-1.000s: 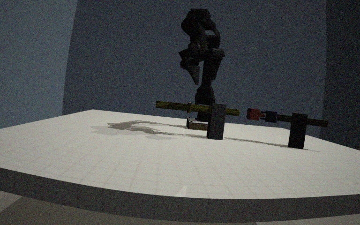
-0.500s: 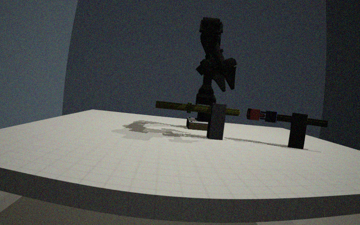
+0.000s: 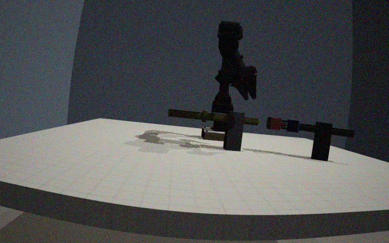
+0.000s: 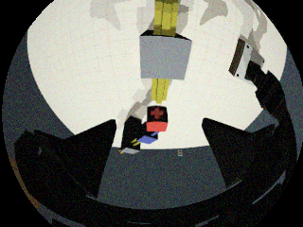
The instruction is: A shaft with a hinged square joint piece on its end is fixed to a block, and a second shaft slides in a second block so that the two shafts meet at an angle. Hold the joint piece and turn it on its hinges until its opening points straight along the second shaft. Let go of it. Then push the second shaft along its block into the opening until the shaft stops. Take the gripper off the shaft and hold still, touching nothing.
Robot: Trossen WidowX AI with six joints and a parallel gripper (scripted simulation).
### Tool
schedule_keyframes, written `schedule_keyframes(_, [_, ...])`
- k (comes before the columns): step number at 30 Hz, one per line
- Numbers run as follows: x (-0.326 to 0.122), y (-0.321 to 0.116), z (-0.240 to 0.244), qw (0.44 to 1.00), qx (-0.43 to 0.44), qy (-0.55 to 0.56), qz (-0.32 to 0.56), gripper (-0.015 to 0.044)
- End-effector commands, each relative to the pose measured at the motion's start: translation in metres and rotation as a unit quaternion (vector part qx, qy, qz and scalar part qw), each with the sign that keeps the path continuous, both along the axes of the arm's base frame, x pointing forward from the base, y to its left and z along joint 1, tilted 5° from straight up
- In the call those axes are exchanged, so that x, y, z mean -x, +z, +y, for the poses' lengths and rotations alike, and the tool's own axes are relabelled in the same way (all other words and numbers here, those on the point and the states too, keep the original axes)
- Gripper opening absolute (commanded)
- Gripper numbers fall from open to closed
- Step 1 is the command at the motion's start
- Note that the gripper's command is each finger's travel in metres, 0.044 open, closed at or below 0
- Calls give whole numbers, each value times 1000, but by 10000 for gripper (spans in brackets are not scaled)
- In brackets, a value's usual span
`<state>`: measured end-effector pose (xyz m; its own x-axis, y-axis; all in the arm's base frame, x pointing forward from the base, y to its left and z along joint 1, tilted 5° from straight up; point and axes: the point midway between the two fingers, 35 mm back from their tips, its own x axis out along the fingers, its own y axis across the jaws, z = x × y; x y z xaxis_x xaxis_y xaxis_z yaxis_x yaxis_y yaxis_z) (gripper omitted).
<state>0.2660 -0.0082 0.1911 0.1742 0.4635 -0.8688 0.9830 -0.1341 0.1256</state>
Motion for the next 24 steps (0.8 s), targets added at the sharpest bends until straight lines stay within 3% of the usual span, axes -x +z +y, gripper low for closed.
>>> schedule_keyframes(1, [-7, 1, -39, 999, 31, 19, -22, 440])
schedule_keyframes(7, [-1, 0, -129, 990, 99, 82, -55, 440])
schedule_keyframes(14, [35, -4, -218, 974, 153, 156, -66, 440])
schedule_keyframes(24, [41, -5, -227, 972, 159, 163, -65, 440])
